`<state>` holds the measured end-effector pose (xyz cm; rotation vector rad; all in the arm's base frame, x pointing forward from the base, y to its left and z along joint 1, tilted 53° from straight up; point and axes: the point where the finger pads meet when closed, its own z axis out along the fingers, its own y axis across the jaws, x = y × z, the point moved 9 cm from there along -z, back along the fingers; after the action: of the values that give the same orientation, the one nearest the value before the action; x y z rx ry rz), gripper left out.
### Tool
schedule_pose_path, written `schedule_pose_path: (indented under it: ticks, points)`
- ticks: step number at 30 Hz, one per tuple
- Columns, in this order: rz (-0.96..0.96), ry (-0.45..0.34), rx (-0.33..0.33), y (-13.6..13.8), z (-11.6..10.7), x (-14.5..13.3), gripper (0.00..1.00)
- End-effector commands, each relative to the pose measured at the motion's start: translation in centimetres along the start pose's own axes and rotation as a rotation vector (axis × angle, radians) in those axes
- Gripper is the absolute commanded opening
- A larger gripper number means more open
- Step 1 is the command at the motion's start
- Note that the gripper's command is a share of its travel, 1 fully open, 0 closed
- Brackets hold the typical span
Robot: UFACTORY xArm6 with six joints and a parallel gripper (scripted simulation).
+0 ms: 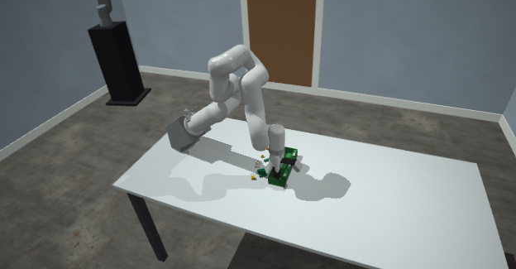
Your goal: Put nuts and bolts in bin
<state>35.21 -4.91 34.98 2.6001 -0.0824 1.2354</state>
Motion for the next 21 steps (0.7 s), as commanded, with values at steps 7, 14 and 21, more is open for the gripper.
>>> schedule_pose_path:
  ticks: [7, 14, 21]
  points:
    - [0.000, 0.003, 0.000, 0.0, -0.2, 0.1, 0.07]
    - [0.000, 0.003, 0.000, 0.0, -1.1, 0.1, 0.07]
    - [0.000, 0.003, 0.000, 0.0, -1.8, 0.1, 0.07]
